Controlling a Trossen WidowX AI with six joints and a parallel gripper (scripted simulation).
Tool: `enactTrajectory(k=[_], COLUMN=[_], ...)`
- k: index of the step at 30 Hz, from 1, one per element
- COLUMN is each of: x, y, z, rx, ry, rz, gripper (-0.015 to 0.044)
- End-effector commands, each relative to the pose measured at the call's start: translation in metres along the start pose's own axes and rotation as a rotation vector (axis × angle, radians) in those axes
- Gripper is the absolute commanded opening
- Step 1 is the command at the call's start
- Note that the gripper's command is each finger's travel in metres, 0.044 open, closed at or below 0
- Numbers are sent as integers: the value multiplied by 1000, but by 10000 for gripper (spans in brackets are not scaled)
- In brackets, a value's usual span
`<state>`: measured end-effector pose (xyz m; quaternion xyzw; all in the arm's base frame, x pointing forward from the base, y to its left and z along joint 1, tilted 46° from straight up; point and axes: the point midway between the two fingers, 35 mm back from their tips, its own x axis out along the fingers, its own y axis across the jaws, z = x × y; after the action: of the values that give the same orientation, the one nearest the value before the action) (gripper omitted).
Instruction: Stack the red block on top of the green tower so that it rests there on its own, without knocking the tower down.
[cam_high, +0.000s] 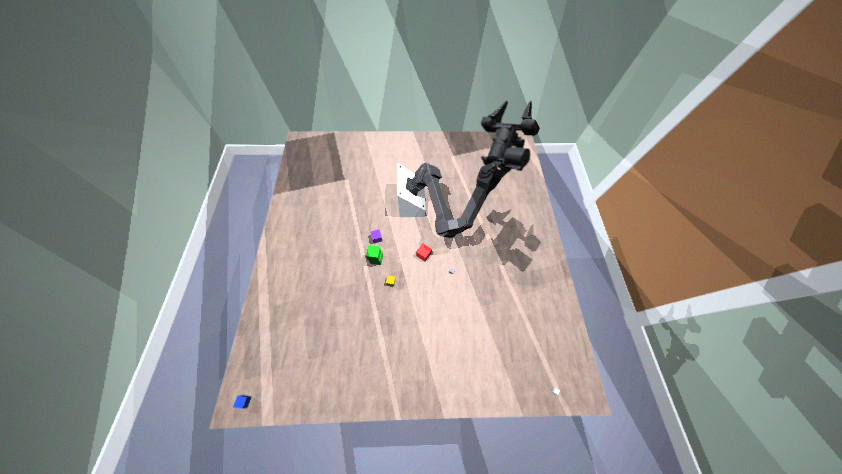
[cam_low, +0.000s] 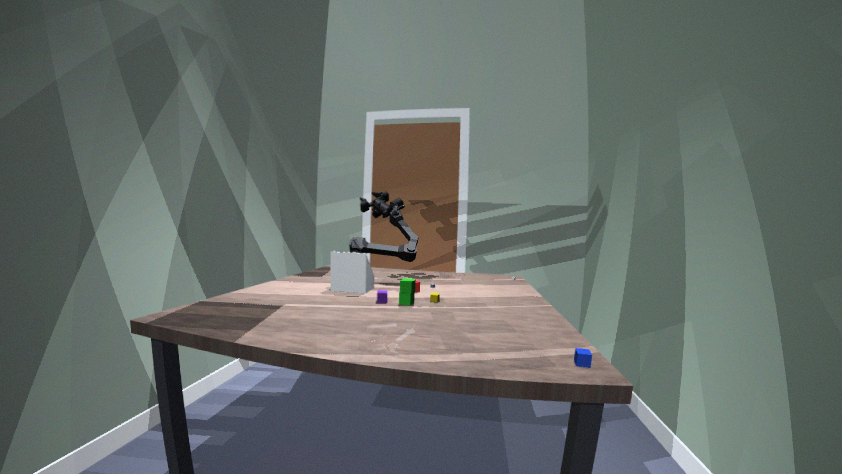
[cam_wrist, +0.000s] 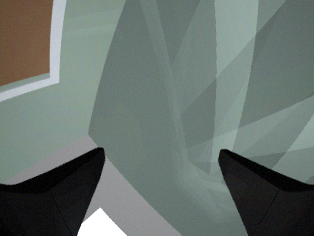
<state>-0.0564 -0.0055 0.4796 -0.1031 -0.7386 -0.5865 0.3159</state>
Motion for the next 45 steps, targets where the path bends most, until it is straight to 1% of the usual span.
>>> enactTrajectory(k=[1, 2, 12, 17, 22, 27, 33, 39, 45], x=[1, 3, 34, 38, 32, 17, -12, -51, -99], y=[-1, -4, -64, -93, -119, -141, -161, -174, -180], z=[0, -2, -47, -79, -113, -149, -190, -226, -254], rx=[-1, -2, -48, -79, -113, -151, -203, -261, -305], ry=[5, 18, 324, 502, 693, 895, 1144, 1399, 1657], rz=[-5, -18, -262, -364, -448, -514, -564, -582, -581], gripper=[426, 440, 440, 440, 440, 440, 440, 440, 440])
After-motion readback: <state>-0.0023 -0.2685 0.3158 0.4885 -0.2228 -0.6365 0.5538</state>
